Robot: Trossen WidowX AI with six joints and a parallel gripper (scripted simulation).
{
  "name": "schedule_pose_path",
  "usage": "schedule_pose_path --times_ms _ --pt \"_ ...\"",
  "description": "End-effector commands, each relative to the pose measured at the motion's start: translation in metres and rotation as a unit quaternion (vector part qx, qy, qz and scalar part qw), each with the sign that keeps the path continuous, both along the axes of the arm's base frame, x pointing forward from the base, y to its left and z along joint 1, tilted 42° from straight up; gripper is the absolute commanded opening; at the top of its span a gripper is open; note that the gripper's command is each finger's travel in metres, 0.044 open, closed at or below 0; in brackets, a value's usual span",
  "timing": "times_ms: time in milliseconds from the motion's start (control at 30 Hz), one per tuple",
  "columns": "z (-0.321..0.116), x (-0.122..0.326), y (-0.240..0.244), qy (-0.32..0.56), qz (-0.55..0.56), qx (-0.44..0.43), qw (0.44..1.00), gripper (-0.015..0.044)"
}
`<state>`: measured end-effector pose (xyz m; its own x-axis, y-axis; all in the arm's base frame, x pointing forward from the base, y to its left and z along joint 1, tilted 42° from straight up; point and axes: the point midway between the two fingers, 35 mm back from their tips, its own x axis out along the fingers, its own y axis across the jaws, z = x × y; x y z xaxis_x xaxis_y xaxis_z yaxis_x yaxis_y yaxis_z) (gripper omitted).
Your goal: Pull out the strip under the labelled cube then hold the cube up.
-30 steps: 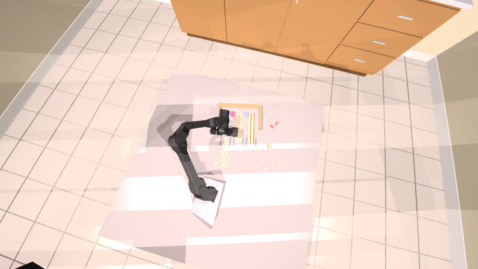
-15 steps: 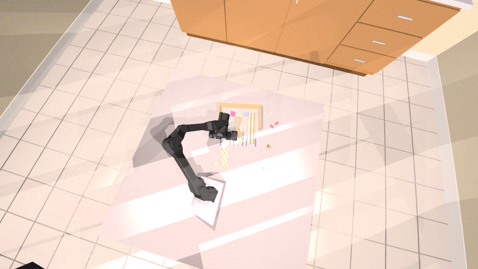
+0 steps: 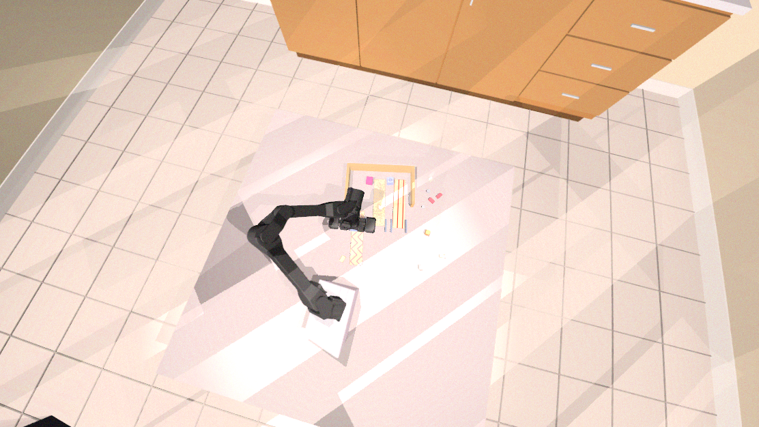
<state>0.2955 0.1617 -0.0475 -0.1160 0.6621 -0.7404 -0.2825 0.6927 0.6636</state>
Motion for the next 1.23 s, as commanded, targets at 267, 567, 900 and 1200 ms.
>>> schedule_pose_path --times_ms 267,567,900,1200 --pt "0.014 -0.015 -0.020 -0.001 0.000 0.001 1.000 0.0000" --pt "0.025 -0.014 -0.030 -0.001 0.000 0.001 1.000 0.0000" --pt "0.025 -0.014 -0.030 -0.001 0.000 0.001 1.000 0.0000" --pt "0.025 -0.014 -0.030 -0.001 0.000 0.001 1.000 0.0000"
